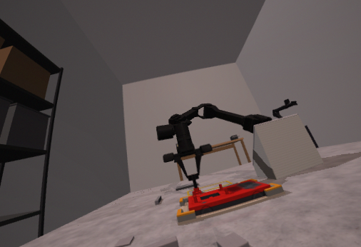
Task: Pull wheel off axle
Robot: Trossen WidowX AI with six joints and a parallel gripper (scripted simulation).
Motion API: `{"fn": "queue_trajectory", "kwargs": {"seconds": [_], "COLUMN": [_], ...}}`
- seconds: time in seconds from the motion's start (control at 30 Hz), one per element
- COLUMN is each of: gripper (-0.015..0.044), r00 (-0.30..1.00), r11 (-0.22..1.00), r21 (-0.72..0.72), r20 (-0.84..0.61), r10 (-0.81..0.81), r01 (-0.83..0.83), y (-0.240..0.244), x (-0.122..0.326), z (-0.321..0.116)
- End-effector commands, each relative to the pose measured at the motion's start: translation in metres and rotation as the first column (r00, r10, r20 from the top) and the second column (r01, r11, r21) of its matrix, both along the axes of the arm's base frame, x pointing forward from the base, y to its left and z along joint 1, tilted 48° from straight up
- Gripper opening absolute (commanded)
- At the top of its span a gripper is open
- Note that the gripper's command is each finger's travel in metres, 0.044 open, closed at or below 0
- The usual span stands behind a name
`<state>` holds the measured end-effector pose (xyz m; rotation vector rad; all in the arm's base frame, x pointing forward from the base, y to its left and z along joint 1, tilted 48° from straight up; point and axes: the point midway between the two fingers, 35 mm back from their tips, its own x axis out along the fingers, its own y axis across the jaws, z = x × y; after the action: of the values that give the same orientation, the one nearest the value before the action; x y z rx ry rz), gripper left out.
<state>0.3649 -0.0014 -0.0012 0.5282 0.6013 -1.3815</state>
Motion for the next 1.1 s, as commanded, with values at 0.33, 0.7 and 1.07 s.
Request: {"fn": "queue_trajectory", "kwargs": {"seconds": [0.33,0.7,1.07], "gripper": [0.0,0.0,0.0], "r00": [1.0,1.0,1.0], "r11": [1.0,1.0,1.0], "r21": [0.006,0.007,0.001], "r20": [0.005,0.004,-0.005], "r10": [-0.002,-0.002,0.001], "r01": [0.002,0.002,-0.001], "y": [0.004,0.025,0.011], "x": [0.0,-0.004,-0.011], "z": [0.004,0.023,0.039]}}
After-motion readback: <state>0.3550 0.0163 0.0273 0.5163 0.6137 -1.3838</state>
